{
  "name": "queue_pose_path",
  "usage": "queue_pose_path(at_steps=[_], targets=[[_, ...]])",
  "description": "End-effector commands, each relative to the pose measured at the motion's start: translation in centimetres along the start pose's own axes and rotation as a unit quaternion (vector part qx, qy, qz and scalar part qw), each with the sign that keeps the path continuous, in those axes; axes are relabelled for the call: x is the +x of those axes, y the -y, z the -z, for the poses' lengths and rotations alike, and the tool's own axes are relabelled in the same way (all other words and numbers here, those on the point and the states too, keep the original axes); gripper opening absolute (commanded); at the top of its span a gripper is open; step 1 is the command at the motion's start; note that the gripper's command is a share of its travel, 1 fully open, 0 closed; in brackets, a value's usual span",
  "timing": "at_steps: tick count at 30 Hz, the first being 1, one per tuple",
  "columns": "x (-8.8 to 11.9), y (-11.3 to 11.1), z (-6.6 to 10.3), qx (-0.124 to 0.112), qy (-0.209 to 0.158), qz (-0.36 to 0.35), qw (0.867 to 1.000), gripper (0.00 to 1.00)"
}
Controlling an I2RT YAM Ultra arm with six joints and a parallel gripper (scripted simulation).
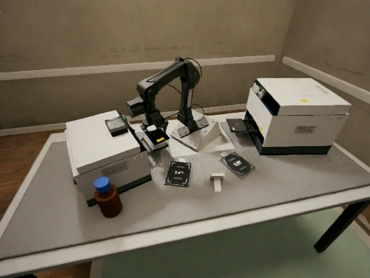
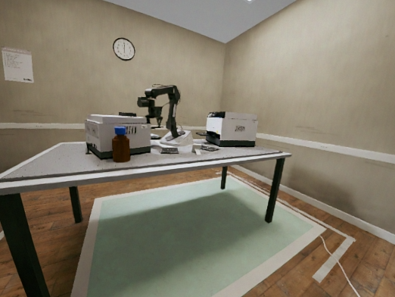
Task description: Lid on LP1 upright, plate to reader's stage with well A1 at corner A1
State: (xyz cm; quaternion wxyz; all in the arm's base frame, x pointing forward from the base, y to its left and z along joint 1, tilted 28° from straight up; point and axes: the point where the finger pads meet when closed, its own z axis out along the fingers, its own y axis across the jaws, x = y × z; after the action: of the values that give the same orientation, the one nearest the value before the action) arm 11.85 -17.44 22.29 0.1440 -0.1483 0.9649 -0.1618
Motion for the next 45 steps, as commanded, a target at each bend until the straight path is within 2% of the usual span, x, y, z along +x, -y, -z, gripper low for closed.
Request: queue_pose_path(at_steps=[1,3,5,7,9,11,12,15,16,17,24,25,28,29,30,43,45], targets=[[-0.7,0.1,-0.3,0.009,-0.003,-0.017,1.0,0.85],[-1.3,0.6,-0.5,0.002,0.003,-0.021,1.0,0.85],[-1.6,0.0,-1.3,-0.01,0.0,-0.023,1.0,0.85],[-2.1,-0.1,-1.3,-0.005,0.001,-0.022,1.0,0.85],[-2.5,-0.1,-1.8,-0.013,-0.002,-0.027,1.0,0.85],[-2.5,-0.1,-1.8,-0.013,-0.002,-0.027,1.0,0.85],[-3.2,0.6,-1.0,0.003,0.002,-0.03,1.0,0.85],[-3.8,0.6,-1.6,-0.004,-0.006,-0.042,0.999,0.85],[-3.6,-0.3,-2.6,-0.019,-0.013,-0.044,0.999,0.85],[-3.8,-0.4,-2.8,-0.02,-0.016,-0.049,0.998,0.85],[-5.3,-0.6,-3.9,-0.016,-0.028,-0.088,0.996,0.85],[-5.8,-0.2,-3.6,-0.008,-0.025,-0.093,0.995,0.85],[-6.1,-0.2,-3.7,-0.006,-0.025,-0.099,0.995,0.85],[-6.3,-0.2,-3.2,0.004,-0.019,-0.104,0.994,0.85],[-6.6,-0.2,-3.9,-0.004,-0.028,-0.11,0.994,0.85],[-10.2,-0.4,-4.7,0.021,-0.031,-0.183,0.982,0.85],[-10.2,-0.4,-4.7,0.021,-0.031,-0.183,0.982,0.85]])
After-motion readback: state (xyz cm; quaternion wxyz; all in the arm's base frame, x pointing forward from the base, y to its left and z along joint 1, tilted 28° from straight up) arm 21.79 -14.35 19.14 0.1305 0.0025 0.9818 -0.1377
